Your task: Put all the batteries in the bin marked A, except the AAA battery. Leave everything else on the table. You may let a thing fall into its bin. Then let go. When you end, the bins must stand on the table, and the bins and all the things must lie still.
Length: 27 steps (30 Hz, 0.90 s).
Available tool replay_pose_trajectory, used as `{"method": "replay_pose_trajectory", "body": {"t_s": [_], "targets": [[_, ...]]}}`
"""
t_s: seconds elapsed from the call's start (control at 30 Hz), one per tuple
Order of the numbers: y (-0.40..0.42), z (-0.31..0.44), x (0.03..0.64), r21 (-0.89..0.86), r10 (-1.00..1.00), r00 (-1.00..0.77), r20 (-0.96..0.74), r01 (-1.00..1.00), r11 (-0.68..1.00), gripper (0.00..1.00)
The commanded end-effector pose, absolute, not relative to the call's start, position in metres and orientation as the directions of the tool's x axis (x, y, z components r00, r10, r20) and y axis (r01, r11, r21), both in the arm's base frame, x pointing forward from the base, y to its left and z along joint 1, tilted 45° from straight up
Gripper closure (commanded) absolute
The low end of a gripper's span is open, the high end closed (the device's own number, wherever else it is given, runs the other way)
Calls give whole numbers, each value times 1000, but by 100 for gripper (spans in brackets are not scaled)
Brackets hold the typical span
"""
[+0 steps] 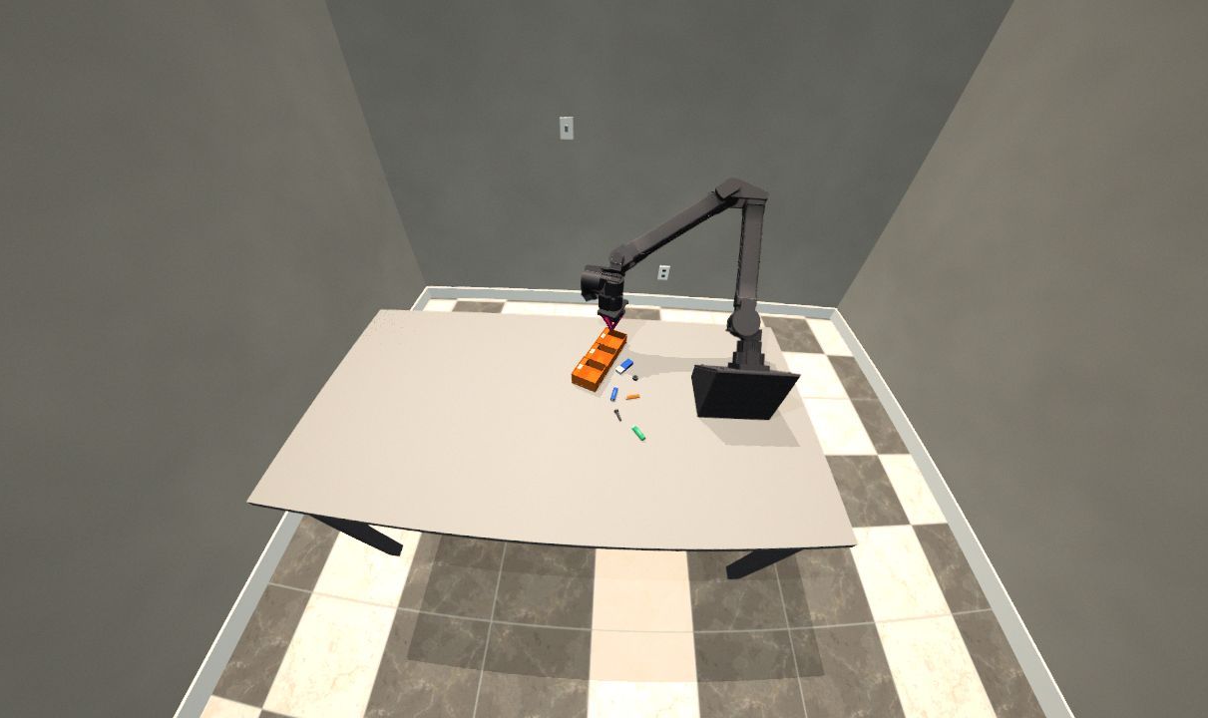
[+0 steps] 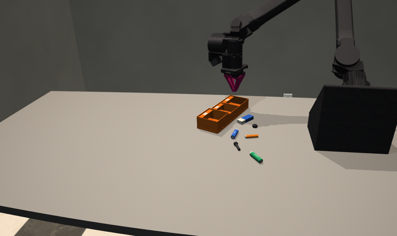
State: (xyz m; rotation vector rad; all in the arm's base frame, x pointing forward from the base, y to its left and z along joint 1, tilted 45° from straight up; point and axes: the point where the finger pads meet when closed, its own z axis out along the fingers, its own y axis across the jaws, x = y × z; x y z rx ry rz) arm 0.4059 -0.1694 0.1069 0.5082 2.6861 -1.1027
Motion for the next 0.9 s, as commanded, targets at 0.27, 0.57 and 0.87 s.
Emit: {"method": "replay_pose_trajectory", "body": {"t_s": [0.27,0.57,0.87], "targets": [[-163,115,417,-645,194,-934,-300,349,679,92],[-160,106,411,-653,182,-943,-277,324,685,92],[-159,107,410,-652,181,-943,-280,325,685,92]]}}
